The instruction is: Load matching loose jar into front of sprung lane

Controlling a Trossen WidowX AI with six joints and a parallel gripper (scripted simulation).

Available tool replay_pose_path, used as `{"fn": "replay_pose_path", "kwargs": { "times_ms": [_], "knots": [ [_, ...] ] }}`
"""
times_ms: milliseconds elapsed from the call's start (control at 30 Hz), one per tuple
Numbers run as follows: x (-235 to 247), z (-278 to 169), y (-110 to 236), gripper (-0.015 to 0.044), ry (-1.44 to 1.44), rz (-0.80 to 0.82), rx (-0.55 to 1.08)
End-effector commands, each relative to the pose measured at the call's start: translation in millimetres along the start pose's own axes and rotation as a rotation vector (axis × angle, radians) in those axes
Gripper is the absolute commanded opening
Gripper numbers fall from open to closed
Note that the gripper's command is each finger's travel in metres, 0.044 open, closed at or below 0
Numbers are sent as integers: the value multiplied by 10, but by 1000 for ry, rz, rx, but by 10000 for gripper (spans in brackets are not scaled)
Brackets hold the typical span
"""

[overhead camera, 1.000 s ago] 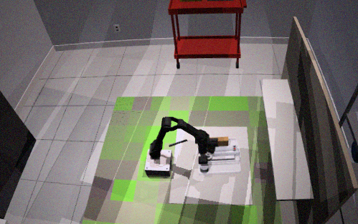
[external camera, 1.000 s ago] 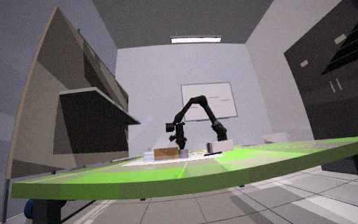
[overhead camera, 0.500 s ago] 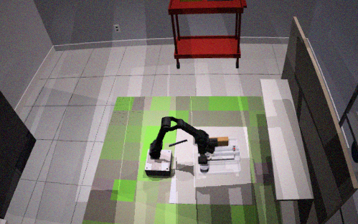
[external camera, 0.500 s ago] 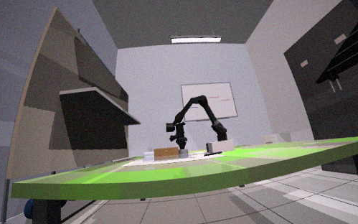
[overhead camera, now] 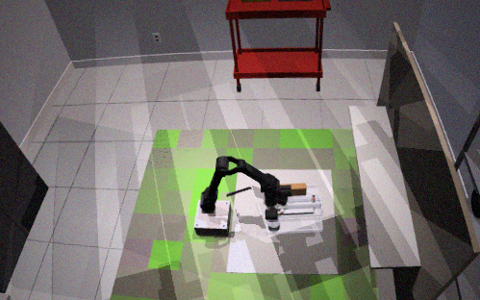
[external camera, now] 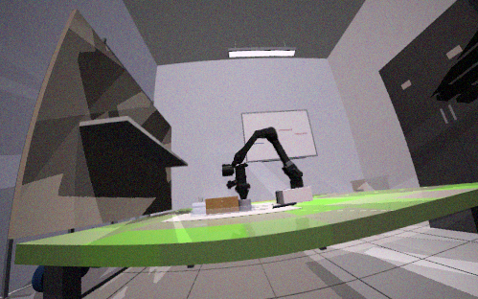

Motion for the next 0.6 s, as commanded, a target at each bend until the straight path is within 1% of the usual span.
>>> {"fn": "replay_pose_path", "kwargs": {
  "times_ms": [0, 233, 567],
  "knots": [
    [0, -12, 0, 0, -4, -2, -2],
    [0, -12, 0, 0, -4, -2, -2],
    [1, -2, 0, 262, -4, -2, -2]
  ]
}}
Point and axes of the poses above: the point midway between the two fingers, 35 mm back from their tips, its own y axis back along the fingers, its own x axis across the jaws, z = x × y, the point moved 1 cm from there along y, back along the fingers, and after that the axes turned 1 degree about -y, right-handed, at the moved point
